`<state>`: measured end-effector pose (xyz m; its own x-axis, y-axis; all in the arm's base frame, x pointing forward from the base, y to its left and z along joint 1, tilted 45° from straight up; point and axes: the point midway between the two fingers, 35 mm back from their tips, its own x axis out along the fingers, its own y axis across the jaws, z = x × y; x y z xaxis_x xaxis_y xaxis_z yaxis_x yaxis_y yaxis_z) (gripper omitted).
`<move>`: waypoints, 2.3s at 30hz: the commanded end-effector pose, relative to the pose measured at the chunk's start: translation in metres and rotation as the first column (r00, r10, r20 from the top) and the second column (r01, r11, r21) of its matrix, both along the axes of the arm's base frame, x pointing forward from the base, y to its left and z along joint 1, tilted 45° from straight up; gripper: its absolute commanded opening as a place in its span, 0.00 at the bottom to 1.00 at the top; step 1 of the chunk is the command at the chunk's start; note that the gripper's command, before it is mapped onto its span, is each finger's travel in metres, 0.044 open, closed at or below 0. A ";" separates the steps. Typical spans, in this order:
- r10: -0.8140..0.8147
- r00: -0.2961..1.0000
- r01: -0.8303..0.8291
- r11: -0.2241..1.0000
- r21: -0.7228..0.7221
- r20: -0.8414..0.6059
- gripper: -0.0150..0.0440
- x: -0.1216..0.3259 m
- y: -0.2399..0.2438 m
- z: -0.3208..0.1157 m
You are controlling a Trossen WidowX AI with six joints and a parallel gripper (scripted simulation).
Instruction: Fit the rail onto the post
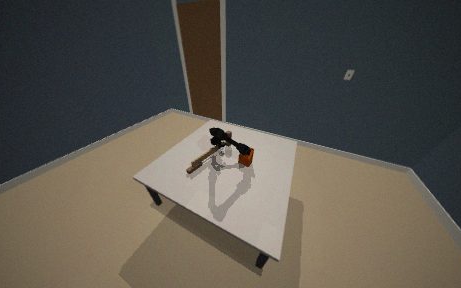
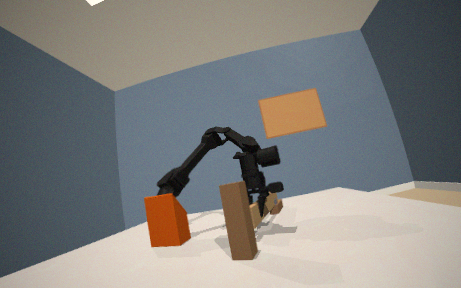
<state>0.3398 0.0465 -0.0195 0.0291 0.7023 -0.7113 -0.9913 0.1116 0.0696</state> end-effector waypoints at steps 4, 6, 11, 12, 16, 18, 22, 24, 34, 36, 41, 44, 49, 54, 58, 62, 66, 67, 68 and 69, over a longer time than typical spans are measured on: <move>-0.004 1.000 0.004 1.000 -0.003 0.003 0.25 0.000 -0.004 -0.002; -0.004 1.000 0.004 1.000 -0.003 0.003 0.25 0.000 -0.005 -0.002; -0.004 1.000 0.004 1.000 -0.003 0.003 0.25 0.000 -0.007 -0.003; -0.004 1.000 0.004 1.000 -0.003 0.003 0.25 0.000 -0.007 -0.003; -0.004 1.000 0.004 1.000 -0.003 0.003 0.25 0.000 -0.008 -0.003; -0.004 1.000 0.004 1.000 -0.003 0.003 0.25 0.000 -0.009 -0.004; -0.004 1.000 0.004 1.000 -0.003 0.003 0.25 0.000 -0.010 -0.004; -0.004 1.000 0.004 1.000 -0.003 0.003 0.25 0.000 -0.010 -0.005; -0.004 1.000 0.004 1.000 -0.003 0.003 0.25 -0.001 -0.012 -0.007; -0.004 1.000 0.004 1.000 -0.003 0.003 0.25 -0.001 -0.012 -0.008; -0.004 1.000 0.004 1.000 -0.003 0.003 0.25 -0.001 -0.013 -0.009; -0.004 1.000 0.004 1.000 -0.003 0.003 0.25 -0.001 -0.014 -0.010; -0.004 1.000 0.004 1.000 -0.003 0.003 0.25 -0.001 -0.014 -0.011; -0.004 1.000 0.004 1.000 -0.004 0.003 0.25 -0.002 -0.016 -0.013; -0.004 1.000 0.004 1.000 -0.004 0.003 0.25 -0.002 -0.017 -0.013; -0.004 1.000 0.004 1.000 -0.004 0.003 0.25 -0.002 -0.018 -0.014; -0.004 1.000 0.004 1.000 -0.004 0.003 0.25 -0.002 -0.019 -0.014; -0.004 1.000 0.004 1.000 -0.004 0.003 0.25 -0.002 -0.019 -0.015; -0.004 1.000 0.004 1.000 -0.004 0.003 0.25 -0.002 -0.019 -0.015; -0.004 1.000 0.004 1.000 -0.004 0.003 0.25 -0.002 -0.020 -0.015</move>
